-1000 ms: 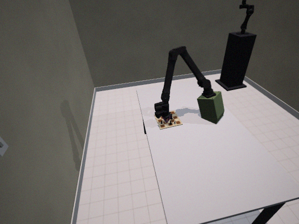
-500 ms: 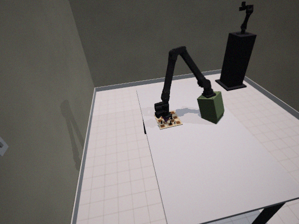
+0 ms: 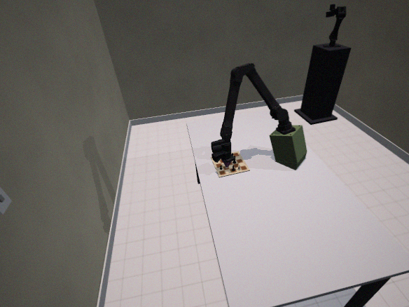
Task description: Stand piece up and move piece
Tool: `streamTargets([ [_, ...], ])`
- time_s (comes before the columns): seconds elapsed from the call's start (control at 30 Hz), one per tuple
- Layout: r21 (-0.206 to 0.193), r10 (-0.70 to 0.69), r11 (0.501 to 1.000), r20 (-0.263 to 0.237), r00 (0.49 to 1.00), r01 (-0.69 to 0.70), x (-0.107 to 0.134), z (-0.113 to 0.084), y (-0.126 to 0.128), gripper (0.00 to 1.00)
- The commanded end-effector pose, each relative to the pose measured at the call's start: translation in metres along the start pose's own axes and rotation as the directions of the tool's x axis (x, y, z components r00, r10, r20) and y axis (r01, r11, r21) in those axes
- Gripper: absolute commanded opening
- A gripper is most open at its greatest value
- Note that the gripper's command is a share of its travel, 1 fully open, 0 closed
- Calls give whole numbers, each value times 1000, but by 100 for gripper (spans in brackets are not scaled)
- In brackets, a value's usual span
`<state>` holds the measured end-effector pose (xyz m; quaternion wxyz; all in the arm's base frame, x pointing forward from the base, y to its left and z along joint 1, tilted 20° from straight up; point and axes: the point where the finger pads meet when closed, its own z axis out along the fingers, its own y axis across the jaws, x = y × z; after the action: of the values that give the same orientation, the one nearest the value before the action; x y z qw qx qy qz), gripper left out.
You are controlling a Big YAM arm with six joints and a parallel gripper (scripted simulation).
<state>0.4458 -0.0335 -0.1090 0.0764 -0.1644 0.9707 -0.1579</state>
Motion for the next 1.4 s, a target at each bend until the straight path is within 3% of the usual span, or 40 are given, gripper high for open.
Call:
streamTargets([
  [0.0,13,8,1000,43,999,-9,-20,-6,-11,0],
  [0.37,13,8,1000,43,999,-9,-20,-6,-11,0],
  [0.47,13,8,1000,51,999,-9,-24,-19,-10,0],
  [0.57,6,1,1000,31,1000,-1,-11,-28,0,0],
  [0.87,8,3,1000,36,999,-4,-13,-92,-1,0],
  [0.93,8,3,1000,36,999,-4,-13,-92,-1,0],
  [1.03,10,8,1000,49,999,-8,-19,-110,-3,0],
  [1.17,7,12,1000,31,999,-12,-18,-109,-5,0],
  [1.37,10,17,1000,48,999,-18,-22,-110,-6,0],
])
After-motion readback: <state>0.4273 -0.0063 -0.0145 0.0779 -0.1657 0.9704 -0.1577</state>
